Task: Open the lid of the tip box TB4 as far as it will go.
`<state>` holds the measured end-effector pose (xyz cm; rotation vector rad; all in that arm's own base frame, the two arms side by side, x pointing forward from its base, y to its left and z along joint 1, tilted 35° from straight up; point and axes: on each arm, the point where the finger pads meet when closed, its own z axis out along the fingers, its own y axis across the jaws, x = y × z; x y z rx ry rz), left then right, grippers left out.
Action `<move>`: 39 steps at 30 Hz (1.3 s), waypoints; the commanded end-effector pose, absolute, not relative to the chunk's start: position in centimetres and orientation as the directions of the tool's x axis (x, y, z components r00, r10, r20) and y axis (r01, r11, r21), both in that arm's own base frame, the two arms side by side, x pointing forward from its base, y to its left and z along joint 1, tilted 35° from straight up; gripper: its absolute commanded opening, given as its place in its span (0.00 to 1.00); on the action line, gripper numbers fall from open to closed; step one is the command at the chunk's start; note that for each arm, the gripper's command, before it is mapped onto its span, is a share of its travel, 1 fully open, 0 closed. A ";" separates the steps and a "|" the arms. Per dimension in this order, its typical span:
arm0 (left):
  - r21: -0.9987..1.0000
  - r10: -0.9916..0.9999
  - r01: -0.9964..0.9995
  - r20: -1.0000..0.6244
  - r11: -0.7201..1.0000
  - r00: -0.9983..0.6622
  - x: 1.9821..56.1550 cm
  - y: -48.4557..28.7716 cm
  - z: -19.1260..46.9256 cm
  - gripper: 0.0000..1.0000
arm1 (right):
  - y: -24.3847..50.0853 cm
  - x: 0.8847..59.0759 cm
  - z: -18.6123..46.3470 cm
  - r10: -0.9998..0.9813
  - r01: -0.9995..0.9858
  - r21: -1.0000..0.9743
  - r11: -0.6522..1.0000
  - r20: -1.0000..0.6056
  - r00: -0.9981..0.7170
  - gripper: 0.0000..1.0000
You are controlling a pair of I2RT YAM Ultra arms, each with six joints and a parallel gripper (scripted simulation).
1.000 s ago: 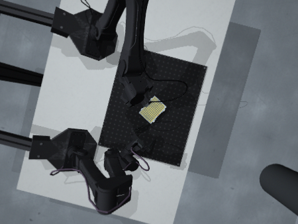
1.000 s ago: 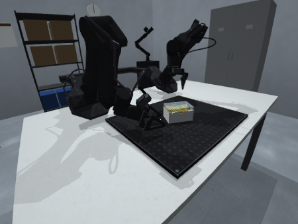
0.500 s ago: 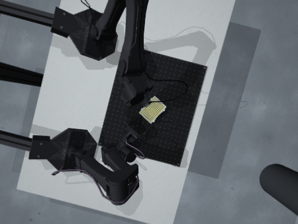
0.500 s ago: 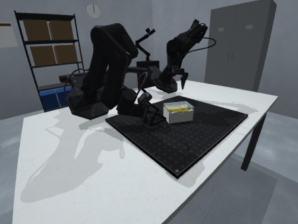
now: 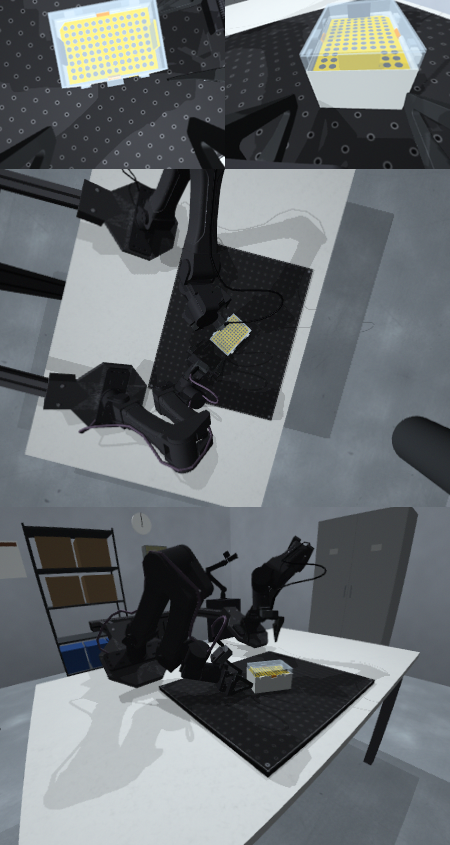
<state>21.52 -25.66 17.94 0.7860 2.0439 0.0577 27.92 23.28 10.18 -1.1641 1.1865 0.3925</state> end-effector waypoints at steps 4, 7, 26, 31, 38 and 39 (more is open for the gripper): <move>0.335 0.559 0.521 -0.744 0.785 -0.365 21.2 -26.2 17.8 1.00 | 24.5 29.0 10.5 -0.298 -0.757 -0.499 0.422 -0.865 0.404 1.00; 0.335 0.559 0.521 -0.744 0.785 -0.365 21.2 -26.2 17.8 1.00 | 24.7 29.1 10.5 -0.299 -0.755 -0.502 0.421 -0.863 0.407 1.00; 0.335 0.559 0.521 -0.744 0.785 -0.365 21.2 -26.2 17.8 1.00 | 25.9 29.7 10.6 -0.288 -0.756 -0.502 0.420 -0.864 0.414 1.00; 0.335 0.559 0.521 -0.744 0.785 -0.365 21.2 -26.2 17.8 1.00 | 24.8 29.0 10.9 -0.290 -0.756 -0.500 0.423 -0.865 0.410 1.00; 0.335 0.559 0.521 -0.744 0.785 -0.365 21.2 -26.2 17.8 1.00 | 23.6 28.2 11.1 -0.297 -0.752 -0.509 0.419 -0.859 0.417 1.00; 0.335 0.559 0.521 -0.744 0.785 -0.365 21.2 -26.2 17.8 1.00 | 23.6 28.2 11.1 -0.297 -0.752 -0.509 0.419 -0.859 0.417 1.00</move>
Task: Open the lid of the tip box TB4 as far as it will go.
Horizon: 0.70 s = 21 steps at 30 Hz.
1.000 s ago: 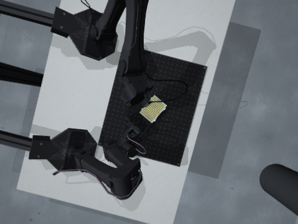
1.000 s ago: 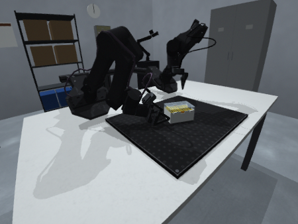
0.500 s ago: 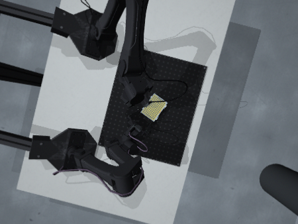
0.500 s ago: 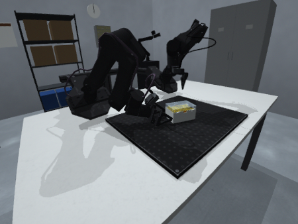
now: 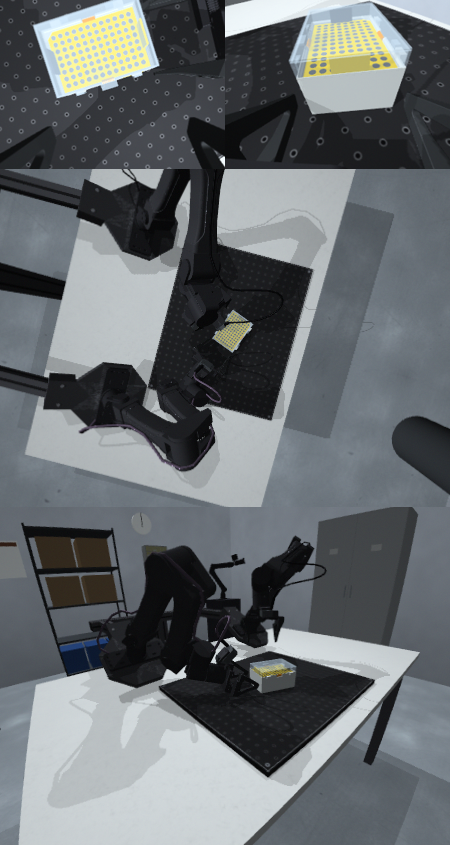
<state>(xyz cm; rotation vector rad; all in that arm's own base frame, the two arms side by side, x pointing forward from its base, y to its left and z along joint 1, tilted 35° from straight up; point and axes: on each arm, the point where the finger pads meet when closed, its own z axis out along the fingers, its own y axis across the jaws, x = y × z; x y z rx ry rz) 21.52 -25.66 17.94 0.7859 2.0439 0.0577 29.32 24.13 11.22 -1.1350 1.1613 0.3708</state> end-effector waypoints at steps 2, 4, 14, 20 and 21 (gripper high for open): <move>0.335 0.559 0.521 -0.744 0.785 -0.365 21.2 -26.2 17.8 1.00 | 23.3 28.0 11.1 -0.298 -0.753 -0.509 0.418 -0.860 0.416 1.00; 0.335 0.559 0.521 -0.744 0.785 -0.365 21.2 -26.2 17.8 1.00 | 23.0 27.8 11.1 -0.299 -0.753 -0.509 0.417 -0.859 0.415 1.00; 0.335 0.559 0.521 -0.744 0.785 -0.365 21.2 -26.2 17.8 1.00 | 20.6 26.6 11.0 -0.310 -0.756 -0.510 0.411 -0.858 0.410 1.00; 0.335 0.559 0.521 -0.744 0.785 -0.365 21.2 -26.2 17.8 1.00 | 20.6 26.7 10.9 -0.310 -0.757 -0.507 0.412 -0.859 0.408 1.00; 0.333 0.567 0.538 -0.742 0.775 -0.358 21.1 -26.5 17.7 1.00 | 20.6 26.7 10.9 -0.309 -0.757 -0.507 0.412 -0.859 0.407 1.00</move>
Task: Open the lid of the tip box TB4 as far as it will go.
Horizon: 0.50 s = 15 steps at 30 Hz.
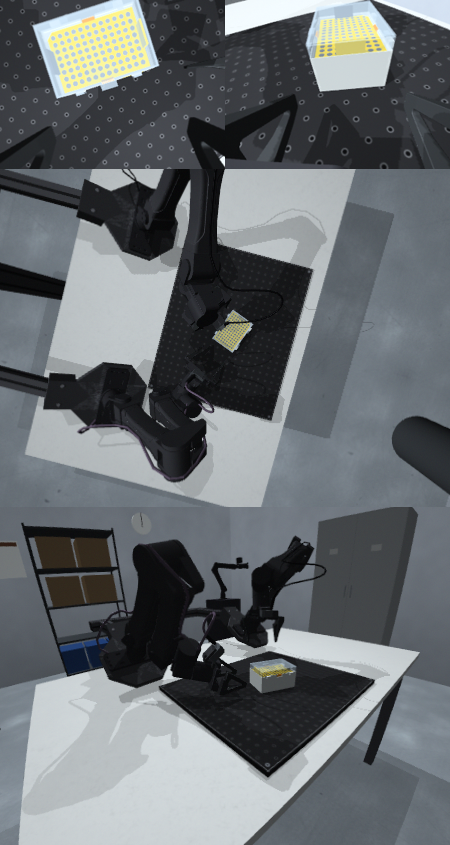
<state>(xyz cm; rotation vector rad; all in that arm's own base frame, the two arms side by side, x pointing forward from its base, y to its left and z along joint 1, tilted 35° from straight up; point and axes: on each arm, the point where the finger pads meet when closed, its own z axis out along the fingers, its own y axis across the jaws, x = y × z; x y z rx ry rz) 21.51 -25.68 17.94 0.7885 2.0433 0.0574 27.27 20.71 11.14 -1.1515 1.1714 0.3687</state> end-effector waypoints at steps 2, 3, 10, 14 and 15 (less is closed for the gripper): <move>0.356 0.615 0.574 -0.705 0.737 -0.353 20.8 -26.1 17.6 1.00 | 20.6 26.7 10.9 -0.309 -0.757 -0.507 0.412 -0.860 0.407 1.00; 0.366 0.642 0.598 -0.682 0.713 -0.349 20.8 -25.9 17.4 1.00 | 20.6 26.7 10.9 -0.309 -0.757 -0.507 0.412 -0.860 0.407 1.00; 0.372 0.799 0.774 -0.537 0.513 -0.272 20.9 -23.1 18.4 1.00 | 20.6 26.7 10.9 -0.309 -0.757 -0.507 0.412 -0.860 0.407 1.00; 0.359 0.822 0.809 -0.515 0.465 -0.244 21.0 -22.1 19.1 1.00 | 20.6 26.7 10.9 -0.309 -0.757 -0.507 0.412 -0.860 0.407 1.00; 0.350 0.836 0.829 -0.498 0.437 -0.230 21.0 -21.6 19.2 1.00 | 20.6 26.7 10.9 -0.309 -0.757 -0.507 0.412 -0.860 0.407 1.00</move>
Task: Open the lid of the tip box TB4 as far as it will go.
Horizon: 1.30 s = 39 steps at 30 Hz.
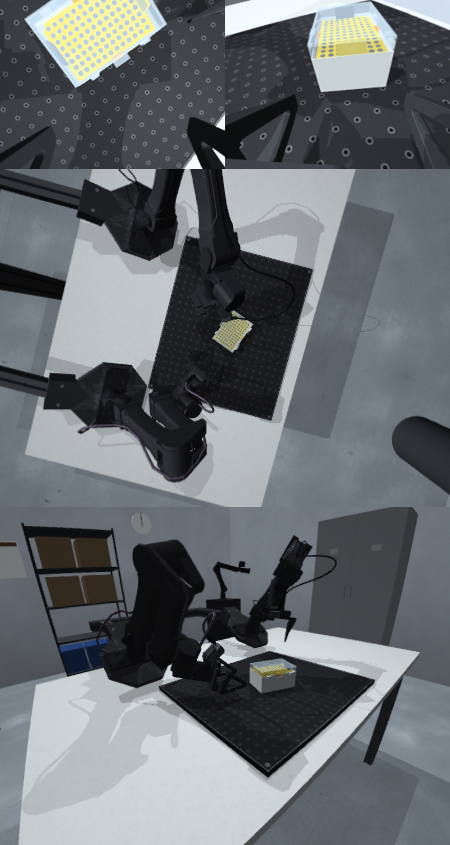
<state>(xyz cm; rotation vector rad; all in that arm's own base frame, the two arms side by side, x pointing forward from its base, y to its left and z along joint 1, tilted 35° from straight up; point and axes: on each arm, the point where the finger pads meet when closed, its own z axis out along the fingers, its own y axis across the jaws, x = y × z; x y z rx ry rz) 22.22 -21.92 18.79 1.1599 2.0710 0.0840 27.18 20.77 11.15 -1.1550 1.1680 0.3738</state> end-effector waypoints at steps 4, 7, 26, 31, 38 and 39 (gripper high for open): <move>0.321 0.858 0.883 -0.490 0.344 -0.156 20.5 -19.6 21.1 1.00 | 20.6 26.7 10.9 -0.309 -0.757 -0.507 0.412 -0.860 0.407 1.00; 0.306 0.861 0.909 -0.498 0.285 -0.102 20.0 -18.2 22.5 1.00 | 20.6 26.7 10.9 -0.309 -0.757 -0.507 0.412 -0.860 0.407 1.00; 0.405 0.704 0.914 -0.640 -0.030 0.307 12.6 -14.5 31.6 1.00 | 20.6 26.7 10.9 -0.309 -0.757 -0.507 0.412 -0.860 0.407 1.00; 0.478 0.667 0.878 -0.648 -0.021 0.368 11.4 -14.0 33.7 1.00 | 20.6 26.7 10.9 -0.309 -0.757 -0.507 0.412 -0.860 0.407 1.00; 0.517 0.695 0.854 -0.635 0.056 0.338 12.3 -12.9 34.6 1.00 | 20.6 26.7 10.9 -0.309 -0.757 -0.507 0.412 -0.860 0.407 1.00; 0.517 0.695 0.854 -0.635 0.056 0.338 12.3 -12.9 34.6 1.00 | 20.6 26.7 10.9 -0.309 -0.757 -0.507 0.412 -0.860 0.407 1.00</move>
